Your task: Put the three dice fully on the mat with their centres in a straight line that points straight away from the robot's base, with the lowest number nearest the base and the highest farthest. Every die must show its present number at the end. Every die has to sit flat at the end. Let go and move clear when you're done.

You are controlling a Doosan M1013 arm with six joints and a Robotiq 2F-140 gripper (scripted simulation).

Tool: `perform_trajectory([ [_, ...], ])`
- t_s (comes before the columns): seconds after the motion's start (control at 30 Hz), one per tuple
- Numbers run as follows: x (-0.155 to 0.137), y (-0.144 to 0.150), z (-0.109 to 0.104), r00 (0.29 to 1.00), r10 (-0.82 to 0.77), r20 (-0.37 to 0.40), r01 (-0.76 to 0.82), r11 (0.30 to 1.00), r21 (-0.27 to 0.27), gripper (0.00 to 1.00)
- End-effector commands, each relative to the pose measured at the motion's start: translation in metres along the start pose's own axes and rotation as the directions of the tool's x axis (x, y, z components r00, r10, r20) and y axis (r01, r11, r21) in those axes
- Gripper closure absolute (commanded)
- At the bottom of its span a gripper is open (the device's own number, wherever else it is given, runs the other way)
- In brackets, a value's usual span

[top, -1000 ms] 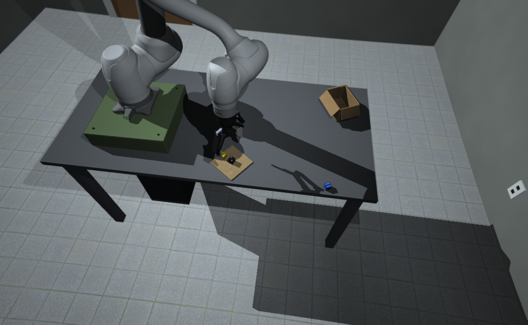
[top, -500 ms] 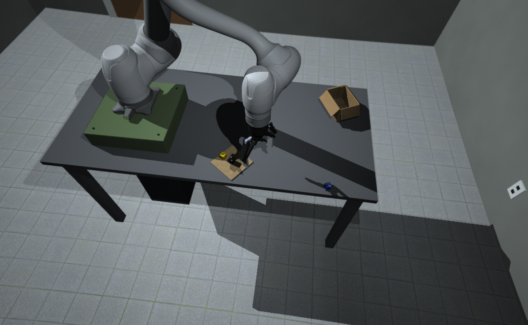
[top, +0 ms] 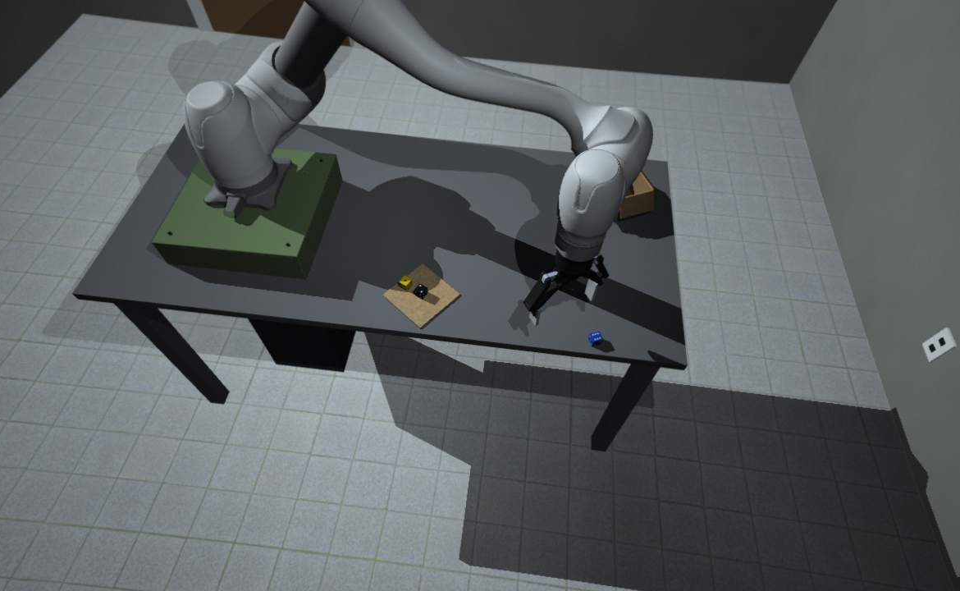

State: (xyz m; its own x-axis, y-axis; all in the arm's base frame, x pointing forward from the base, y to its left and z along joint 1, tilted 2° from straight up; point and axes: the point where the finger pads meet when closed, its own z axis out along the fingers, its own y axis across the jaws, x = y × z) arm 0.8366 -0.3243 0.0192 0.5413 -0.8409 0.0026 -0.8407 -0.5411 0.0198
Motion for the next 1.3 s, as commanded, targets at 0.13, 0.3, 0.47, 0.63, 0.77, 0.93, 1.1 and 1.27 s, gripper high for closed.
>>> perform_trajectory([
  [0.13, 0.053, -0.073, 0.015, 0.987, 0.163, 0.006, -0.163, 0.987, -0.013, 0.00],
  [0.3, 0.056, -0.079, 0.017, 0.984, 0.176, 0.006, -0.176, 0.984, -0.013, 0.00],
  [0.47, 0.056, -0.079, 0.017, 0.984, 0.176, 0.006, -0.176, 0.984, -0.013, 0.68],
  [0.63, 0.056, -0.079, 0.017, 0.984, 0.176, 0.006, -0.176, 0.984, -0.013, 0.68],
  [0.77, 0.056, -0.079, 0.017, 0.984, 0.176, 0.006, -0.176, 0.984, -0.013, 0.68],
  [0.93, 0.056, -0.079, 0.017, 0.984, 0.176, 0.006, -0.176, 0.984, -0.013, 0.68],
  [1.1, 0.056, -0.079, 0.017, 0.984, 0.176, 0.006, -0.176, 0.984, -0.013, 0.68],
  [1.27, 0.056, -0.079, 0.017, 0.984, 0.176, 0.006, -0.176, 0.984, -0.013, 0.68],
])
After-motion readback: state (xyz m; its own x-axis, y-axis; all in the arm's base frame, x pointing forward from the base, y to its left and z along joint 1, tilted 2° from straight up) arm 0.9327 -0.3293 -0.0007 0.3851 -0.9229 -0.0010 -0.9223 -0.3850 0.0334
